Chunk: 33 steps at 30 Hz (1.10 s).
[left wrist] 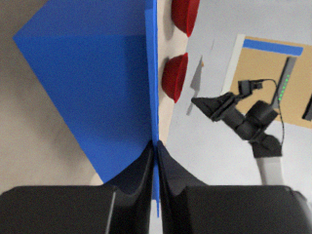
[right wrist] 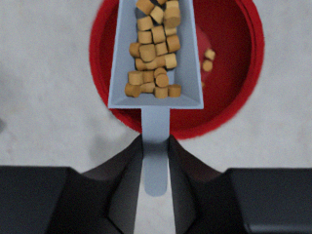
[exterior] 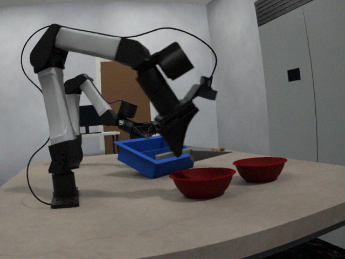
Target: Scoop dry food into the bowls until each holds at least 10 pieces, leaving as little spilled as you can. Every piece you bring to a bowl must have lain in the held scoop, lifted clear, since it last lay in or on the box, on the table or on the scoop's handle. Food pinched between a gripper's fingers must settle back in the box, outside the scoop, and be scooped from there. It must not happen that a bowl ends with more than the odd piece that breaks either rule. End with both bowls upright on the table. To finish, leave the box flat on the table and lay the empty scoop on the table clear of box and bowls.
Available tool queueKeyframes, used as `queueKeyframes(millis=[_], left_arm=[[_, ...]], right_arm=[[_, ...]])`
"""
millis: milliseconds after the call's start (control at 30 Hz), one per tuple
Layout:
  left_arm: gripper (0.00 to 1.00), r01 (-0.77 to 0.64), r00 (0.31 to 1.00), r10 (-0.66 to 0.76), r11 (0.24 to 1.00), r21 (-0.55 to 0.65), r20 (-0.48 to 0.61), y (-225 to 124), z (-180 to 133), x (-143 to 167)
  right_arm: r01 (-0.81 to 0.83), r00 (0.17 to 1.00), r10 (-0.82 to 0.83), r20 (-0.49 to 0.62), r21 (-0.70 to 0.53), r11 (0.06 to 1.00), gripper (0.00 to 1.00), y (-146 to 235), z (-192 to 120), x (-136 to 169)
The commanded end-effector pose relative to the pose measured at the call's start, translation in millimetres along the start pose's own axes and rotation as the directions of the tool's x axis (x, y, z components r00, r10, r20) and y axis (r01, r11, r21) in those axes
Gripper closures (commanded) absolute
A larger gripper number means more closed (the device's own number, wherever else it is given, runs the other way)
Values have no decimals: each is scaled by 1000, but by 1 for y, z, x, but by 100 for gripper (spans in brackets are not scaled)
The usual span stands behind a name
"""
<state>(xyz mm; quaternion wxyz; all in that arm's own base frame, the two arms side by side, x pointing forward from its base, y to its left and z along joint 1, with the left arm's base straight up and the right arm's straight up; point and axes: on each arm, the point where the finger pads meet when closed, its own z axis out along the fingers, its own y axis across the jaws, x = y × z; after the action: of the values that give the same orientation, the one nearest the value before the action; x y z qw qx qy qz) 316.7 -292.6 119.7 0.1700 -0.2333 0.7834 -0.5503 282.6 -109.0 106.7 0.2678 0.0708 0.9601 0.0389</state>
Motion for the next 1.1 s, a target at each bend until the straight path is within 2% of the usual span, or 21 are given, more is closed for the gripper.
queueKeyframes(millis=[0,267,400,467,800,967,1067], left_arm=[[100,-95,995,95,988,122,9,-47,-5,-3],[100,-95,995,95,988,122,9,-47,-5,-3],[100,-95,995,95,988,122,9,-47,-5,-3],[100,-95,995,95,988,122,9,-47,-5,-3],[100,-95,995,95,988,122,9,-47,-5,-3],[100,-95,995,95,988,122,9,-47,-5,-3],[100,-95,995,95,988,122,9,-47,-5,-3]], right_arm=[[-33,999,32,12,98,995,100,3,5,-30],[-48,999,45,16,203,978,100,30,28,-65],[-52,999,54,-2,233,971,100,37,32,-66],[-66,998,57,40,262,963,100,44,40,-82],[-139,986,87,143,407,903,100,80,69,-120],[-153,984,93,153,453,878,100,88,78,-122],[-176,975,93,201,452,874,100,95,84,-135]])
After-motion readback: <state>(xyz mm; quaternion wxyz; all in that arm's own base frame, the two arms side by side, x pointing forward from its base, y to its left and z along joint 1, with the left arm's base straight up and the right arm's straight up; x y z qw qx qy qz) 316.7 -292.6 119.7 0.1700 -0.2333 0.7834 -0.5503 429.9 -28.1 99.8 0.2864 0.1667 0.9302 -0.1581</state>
